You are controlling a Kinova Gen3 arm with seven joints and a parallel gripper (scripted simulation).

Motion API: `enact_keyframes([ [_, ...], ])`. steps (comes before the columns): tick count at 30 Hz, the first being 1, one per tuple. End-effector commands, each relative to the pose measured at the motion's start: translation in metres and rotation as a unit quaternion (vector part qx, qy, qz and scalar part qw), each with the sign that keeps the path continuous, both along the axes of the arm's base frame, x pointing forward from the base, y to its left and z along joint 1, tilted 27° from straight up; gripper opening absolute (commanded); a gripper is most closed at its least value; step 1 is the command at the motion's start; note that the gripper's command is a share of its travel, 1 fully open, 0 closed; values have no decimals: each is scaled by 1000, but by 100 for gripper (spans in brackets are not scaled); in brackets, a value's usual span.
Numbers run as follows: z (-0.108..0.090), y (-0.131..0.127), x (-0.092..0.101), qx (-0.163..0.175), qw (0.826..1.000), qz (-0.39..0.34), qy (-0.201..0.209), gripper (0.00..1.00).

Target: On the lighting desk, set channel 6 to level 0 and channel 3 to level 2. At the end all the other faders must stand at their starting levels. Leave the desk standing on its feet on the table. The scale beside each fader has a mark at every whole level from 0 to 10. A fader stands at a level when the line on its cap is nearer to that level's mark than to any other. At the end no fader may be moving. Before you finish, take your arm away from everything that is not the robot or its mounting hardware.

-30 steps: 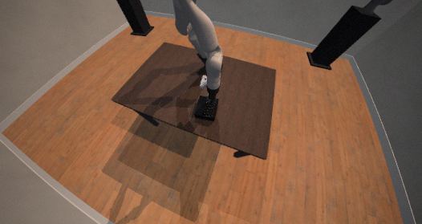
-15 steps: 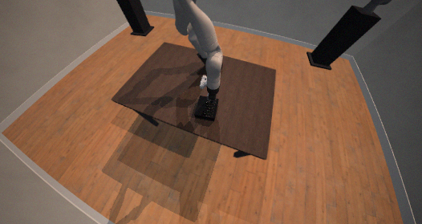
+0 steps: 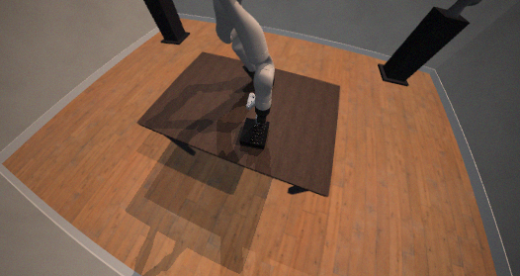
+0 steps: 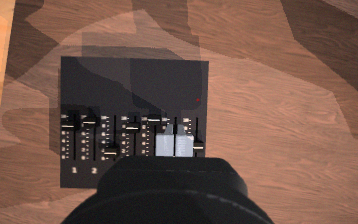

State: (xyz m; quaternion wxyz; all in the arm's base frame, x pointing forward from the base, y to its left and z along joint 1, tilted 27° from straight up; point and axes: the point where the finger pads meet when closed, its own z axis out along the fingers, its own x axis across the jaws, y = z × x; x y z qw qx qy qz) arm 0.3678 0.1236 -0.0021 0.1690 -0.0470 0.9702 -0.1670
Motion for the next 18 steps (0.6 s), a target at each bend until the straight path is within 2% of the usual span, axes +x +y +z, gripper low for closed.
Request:
enact_keyframes([
  [1,0,1,0,1,1000,0,0,0],
  [18,0,1,0,1,1000,0,0,0],
])
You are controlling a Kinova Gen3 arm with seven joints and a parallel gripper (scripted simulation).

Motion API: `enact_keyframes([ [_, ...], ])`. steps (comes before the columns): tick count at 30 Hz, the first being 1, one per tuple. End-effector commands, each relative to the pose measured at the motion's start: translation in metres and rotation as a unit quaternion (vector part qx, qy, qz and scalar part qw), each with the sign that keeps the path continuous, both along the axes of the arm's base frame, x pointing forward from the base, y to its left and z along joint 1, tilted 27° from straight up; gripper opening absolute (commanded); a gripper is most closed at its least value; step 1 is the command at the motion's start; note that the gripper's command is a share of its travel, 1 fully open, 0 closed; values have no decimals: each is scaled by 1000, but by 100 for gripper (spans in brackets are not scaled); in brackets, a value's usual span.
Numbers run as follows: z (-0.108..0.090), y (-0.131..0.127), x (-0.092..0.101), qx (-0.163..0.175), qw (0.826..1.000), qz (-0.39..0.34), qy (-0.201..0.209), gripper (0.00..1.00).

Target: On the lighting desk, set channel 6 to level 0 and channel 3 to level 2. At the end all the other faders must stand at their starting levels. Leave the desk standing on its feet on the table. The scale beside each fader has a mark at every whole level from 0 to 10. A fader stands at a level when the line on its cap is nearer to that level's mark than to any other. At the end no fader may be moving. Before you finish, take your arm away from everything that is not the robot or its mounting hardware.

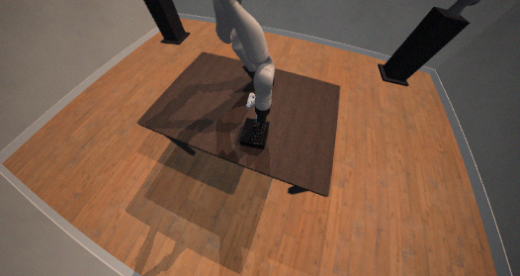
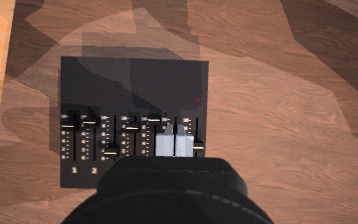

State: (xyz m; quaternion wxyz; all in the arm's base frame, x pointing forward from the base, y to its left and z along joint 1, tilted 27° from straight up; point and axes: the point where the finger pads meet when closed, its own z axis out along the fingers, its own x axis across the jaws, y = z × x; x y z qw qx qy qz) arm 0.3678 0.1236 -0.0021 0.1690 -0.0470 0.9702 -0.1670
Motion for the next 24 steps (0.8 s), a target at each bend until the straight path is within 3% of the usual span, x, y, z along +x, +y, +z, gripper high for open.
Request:
enact_keyframes([
  [1,0,1,0,1,1000,0,0,0],
  [24,-2,0,1,1,1000,0,0,0],
])
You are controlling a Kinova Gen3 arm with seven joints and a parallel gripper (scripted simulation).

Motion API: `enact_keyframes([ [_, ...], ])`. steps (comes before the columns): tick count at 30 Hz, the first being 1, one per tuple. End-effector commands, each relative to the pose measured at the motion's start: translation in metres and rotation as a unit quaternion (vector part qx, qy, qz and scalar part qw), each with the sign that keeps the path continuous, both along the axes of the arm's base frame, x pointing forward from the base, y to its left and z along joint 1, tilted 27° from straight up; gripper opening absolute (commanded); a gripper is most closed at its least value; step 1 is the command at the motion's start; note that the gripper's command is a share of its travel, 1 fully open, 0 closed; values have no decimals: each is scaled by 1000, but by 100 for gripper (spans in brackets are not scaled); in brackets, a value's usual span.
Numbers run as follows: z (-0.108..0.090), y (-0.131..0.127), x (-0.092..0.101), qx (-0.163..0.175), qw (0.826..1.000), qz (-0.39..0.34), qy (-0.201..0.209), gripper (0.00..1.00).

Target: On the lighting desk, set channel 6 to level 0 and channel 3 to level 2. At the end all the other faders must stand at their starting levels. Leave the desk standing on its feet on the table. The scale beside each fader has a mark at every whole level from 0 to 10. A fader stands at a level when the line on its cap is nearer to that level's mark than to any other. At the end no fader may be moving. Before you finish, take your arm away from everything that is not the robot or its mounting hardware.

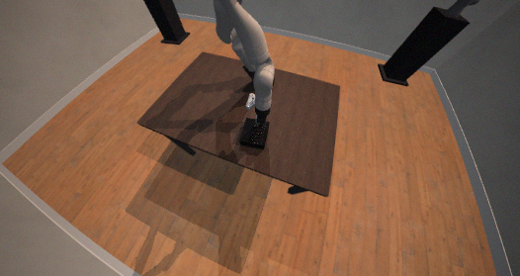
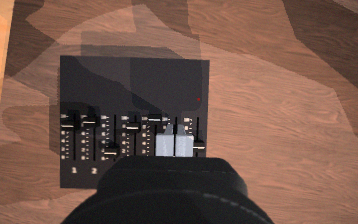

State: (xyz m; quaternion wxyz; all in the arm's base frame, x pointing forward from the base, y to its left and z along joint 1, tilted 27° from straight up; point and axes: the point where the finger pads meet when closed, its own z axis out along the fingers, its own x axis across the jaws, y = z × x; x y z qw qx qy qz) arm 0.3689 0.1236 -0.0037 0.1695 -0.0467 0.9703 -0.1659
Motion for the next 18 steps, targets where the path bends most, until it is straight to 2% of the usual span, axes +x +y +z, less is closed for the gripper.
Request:
enact_keyframes([
  [1,-2,-1,0,-1,1000,0,0,0],
  [18,-9,-3,3,-1,1000,0,0,0],
])
